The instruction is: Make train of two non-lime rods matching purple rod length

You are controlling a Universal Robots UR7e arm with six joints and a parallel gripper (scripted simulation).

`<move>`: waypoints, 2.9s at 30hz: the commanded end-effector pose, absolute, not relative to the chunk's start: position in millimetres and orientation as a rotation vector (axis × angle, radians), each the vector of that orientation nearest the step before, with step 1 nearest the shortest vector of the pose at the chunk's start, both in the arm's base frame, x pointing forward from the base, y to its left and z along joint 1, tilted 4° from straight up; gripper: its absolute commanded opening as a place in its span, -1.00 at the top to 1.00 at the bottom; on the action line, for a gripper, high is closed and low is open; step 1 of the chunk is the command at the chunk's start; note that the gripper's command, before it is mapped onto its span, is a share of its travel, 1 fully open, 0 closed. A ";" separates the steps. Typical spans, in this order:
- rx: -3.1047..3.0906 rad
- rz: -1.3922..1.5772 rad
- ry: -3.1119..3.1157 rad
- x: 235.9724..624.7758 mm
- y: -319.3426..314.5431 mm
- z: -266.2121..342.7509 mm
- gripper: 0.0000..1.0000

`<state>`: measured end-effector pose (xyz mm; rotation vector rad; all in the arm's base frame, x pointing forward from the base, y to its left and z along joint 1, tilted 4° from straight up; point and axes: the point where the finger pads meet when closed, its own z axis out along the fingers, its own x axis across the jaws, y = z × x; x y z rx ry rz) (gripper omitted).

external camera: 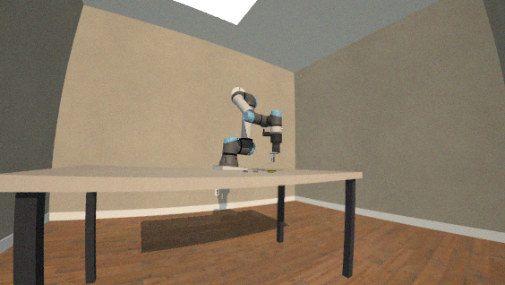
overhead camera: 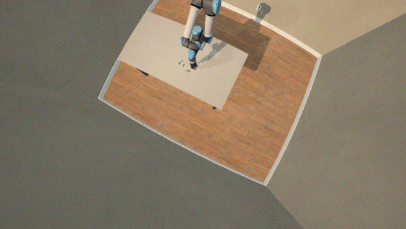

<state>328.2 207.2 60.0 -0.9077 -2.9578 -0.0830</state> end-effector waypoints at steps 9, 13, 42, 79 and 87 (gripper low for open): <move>-0.908 -0.084 -2.959 328.6 207.3 60.4 -1.00; -0.910 -0.084 -2.958 328.6 207.2 60.4 -1.00; -1.346 -0.071 -2.780 330.8 192.5 60.3 -1.00; -2.706 -0.010 -1.459 349.6 139.1 59.5 -1.00; -2.873 0.004 -1.094 355.7 126.8 59.1 -1.00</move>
